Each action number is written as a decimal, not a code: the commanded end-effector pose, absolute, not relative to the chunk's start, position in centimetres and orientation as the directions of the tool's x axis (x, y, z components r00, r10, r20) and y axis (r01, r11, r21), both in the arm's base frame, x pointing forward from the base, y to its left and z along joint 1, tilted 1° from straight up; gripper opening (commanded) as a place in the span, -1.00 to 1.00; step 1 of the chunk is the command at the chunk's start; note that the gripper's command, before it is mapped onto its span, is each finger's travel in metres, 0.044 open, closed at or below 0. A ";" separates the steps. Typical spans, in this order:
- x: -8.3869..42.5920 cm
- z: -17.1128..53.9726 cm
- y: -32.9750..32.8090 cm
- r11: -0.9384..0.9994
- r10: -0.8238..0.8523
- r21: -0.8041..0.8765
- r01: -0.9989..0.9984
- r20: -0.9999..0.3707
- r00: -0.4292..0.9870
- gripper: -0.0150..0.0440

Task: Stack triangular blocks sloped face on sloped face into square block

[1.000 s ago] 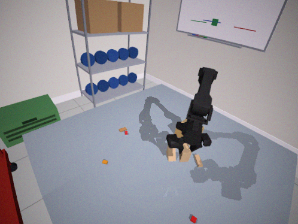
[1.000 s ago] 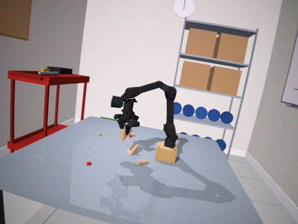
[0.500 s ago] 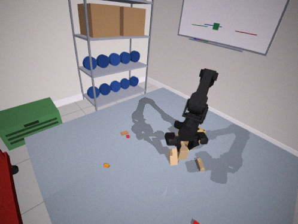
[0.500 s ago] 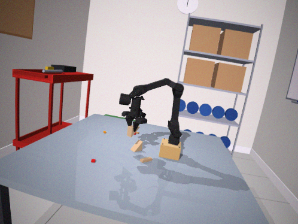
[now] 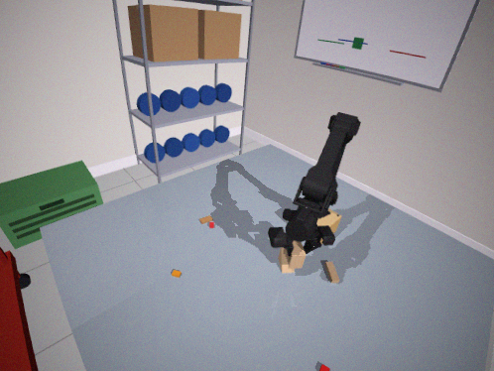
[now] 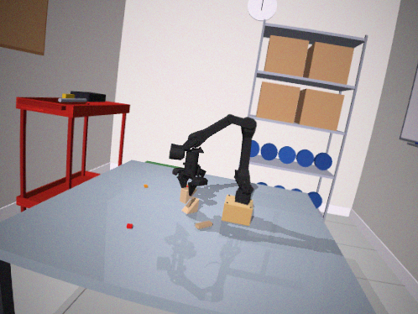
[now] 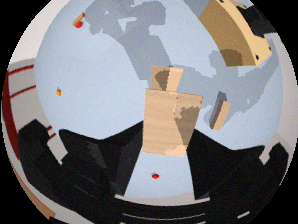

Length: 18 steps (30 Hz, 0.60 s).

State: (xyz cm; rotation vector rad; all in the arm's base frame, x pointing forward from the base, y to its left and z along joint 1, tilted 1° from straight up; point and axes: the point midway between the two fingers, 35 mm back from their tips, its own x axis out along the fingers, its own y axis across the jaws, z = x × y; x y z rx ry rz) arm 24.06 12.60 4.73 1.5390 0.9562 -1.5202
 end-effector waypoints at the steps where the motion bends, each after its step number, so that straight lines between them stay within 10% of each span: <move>1: 24.1 4.1 12.2 -0.430 -0.002 0.014 0.903 -1.000 0.015 -0.49; 18: 23.8 1.4 11.2 -0.430 -0.003 0.027 0.903 -1.000 0.029 -0.49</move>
